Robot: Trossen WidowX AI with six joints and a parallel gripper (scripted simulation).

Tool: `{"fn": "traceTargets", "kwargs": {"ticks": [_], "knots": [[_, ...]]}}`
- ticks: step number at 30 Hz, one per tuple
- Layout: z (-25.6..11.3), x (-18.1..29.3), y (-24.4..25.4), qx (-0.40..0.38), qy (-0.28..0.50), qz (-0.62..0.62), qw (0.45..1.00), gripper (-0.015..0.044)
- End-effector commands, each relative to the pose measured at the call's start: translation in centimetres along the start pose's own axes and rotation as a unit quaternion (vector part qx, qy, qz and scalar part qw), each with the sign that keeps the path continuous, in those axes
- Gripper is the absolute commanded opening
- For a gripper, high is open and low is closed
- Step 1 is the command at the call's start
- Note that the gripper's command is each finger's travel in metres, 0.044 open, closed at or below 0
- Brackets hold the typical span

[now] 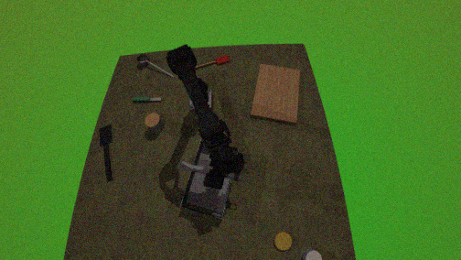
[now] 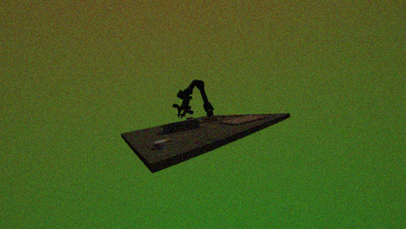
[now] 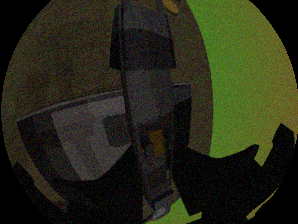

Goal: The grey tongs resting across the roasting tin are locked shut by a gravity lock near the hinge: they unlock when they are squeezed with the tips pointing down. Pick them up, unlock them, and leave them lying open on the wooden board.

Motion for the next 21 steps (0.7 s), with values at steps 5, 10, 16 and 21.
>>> {"fn": "traceTargets", "kwargs": {"ticks": [5,10,16,21], "knots": [[-0.5,0.0,-0.3,-0.001,0.002,0.001,1.000,-0.0150],[-0.4,-0.1,-0.5,-0.011,0.003,0.005,1.000,-0.0150],[-0.1,-0.2,-1.2,-0.046,0.010,0.019,0.999,-0.0150],[0.2,-0.4,-1.8,-0.077,0.016,0.033,0.996,-0.0150]]}}
Point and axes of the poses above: the point midway between the two fingers, 35 mm back from their tips, its own z axis out along the fingers, its own y axis across the jaws, x = y × z, the point moved 8 cm from there along -z, back along the fingers, and after that the axes turned 7 degrees about z, right-handed, at the moved point
